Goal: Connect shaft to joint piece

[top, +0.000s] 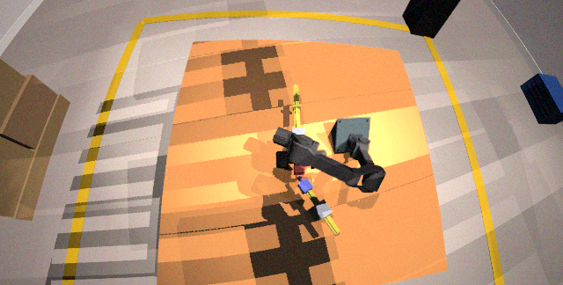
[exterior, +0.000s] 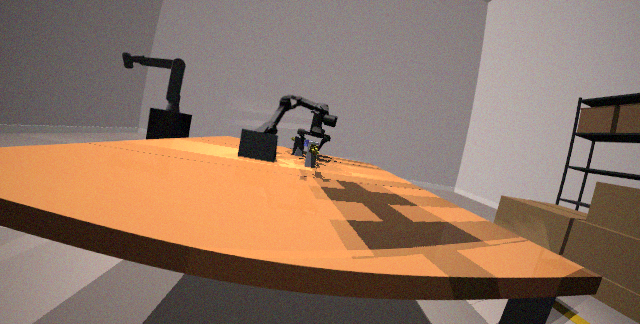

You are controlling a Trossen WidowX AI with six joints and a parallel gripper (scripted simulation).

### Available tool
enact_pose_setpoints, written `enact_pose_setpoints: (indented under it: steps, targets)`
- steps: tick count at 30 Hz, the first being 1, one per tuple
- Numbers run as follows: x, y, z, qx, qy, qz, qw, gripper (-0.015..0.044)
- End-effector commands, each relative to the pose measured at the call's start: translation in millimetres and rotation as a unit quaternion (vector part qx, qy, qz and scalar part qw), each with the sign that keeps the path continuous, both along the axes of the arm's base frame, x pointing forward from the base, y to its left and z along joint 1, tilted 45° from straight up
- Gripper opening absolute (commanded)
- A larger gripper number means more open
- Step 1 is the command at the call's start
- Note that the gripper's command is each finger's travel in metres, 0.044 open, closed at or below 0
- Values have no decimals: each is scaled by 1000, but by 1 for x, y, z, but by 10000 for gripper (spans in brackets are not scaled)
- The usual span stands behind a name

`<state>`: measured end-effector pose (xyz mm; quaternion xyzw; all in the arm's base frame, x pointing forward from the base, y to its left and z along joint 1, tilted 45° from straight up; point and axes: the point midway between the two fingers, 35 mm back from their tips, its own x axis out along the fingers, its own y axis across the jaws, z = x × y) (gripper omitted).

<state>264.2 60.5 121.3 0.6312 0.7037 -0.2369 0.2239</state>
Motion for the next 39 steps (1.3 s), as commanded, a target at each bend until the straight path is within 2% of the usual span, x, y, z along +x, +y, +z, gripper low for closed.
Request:
enact_pose_setpoints:
  steps: [1, 10, 25, 33, 35, 39]
  targets:
    - [5, -9, 8, 54, -10, -11, 998, 440]
    - [6, -12, 10, 62, -13, -15, 998, 440]
    - [2, -96, 103, -60, -185, -117, 974, 440]
    - [4, -100, 107, -61, -187, -125, 972, 440]
    - [7, -106, 100, -67, -183, -123, 973, 387]
    - [21, -145, 55, -92, -156, -109, 977, 282]
